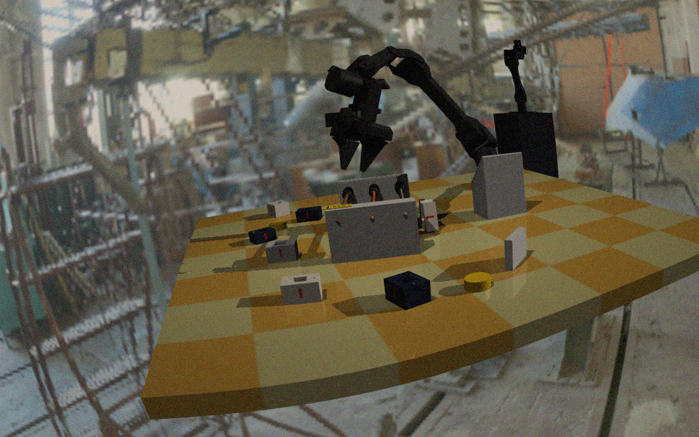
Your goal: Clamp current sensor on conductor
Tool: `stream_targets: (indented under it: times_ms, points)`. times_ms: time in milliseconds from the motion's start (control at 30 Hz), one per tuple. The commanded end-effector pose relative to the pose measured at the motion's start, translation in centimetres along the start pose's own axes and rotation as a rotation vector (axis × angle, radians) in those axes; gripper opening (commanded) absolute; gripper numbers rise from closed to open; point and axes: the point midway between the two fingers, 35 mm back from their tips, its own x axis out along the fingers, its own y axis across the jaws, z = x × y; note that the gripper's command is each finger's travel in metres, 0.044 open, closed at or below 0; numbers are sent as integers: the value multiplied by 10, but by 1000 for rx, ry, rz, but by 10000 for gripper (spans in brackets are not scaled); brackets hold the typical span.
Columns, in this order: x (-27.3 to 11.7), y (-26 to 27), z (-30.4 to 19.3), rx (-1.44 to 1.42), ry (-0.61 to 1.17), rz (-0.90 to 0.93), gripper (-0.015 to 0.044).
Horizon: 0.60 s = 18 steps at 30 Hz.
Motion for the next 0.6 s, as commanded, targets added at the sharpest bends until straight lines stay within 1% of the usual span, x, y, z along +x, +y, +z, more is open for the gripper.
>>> stream_targets:
  times_ms: [0,300,367,567]
  points:
    - [-1,-6,-49,84,98,1,440]
    - [-12,-31,-190,356,350,-86,440]
    - [-13,-33,-201,376,368,-98,440]
    - [-12,-33,-201,376,368,-98,440]
